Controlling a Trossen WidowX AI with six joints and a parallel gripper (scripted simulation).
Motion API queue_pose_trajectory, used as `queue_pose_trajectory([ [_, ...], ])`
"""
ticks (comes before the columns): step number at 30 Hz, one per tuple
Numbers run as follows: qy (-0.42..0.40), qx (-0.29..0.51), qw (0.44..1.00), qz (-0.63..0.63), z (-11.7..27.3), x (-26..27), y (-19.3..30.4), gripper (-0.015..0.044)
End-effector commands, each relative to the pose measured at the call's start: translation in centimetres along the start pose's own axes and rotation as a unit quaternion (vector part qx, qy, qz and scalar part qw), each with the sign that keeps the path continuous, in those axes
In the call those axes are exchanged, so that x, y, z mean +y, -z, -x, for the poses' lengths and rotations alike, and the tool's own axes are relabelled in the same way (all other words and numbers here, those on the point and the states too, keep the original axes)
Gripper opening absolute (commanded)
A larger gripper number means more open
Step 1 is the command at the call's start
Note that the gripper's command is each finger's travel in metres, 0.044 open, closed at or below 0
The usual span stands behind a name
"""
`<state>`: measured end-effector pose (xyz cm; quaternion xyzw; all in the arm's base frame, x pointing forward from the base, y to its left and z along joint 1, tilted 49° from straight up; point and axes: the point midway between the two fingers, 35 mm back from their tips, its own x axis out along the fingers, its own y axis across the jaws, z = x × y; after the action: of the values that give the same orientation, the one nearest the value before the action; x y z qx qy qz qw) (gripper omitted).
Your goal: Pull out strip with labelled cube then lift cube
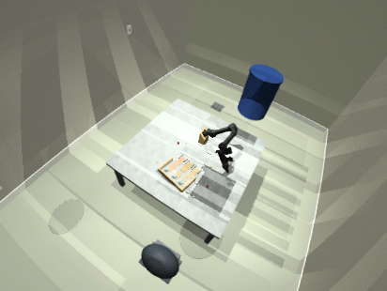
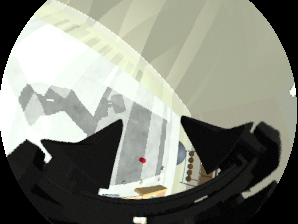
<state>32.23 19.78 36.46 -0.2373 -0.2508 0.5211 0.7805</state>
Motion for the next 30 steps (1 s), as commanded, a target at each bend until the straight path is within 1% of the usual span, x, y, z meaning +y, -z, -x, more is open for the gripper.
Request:
queue_pose_trajectory([
  [1, 0.031, 0.067, 0.991, -0.111, 3.5, -0.2, 5.7, 0.0400],
  [5, 0.084, 0.130, 0.959, -0.236, 8.3, 0.0, 11.1, 0.0400],
  [10, 0.166, 0.182, 0.888, -0.387, 14.9, 1.4, 16.6, 0.0400],
  [14, 0.246, 0.202, 0.799, -0.510, 20.8, 3.7, 20.0, 0.0400],
  [20, 0.361, 0.184, 0.631, -0.662, 28.4, 8.7, 22.9, 0.0400],
  [22, 0.373, 0.179, 0.610, -0.676, 29.1, 9.3, 23.1, 0.0400],
  [30, 0.373, 0.179, 0.610, -0.676, 29.1, 9.3, 23.1, 0.0400],
])
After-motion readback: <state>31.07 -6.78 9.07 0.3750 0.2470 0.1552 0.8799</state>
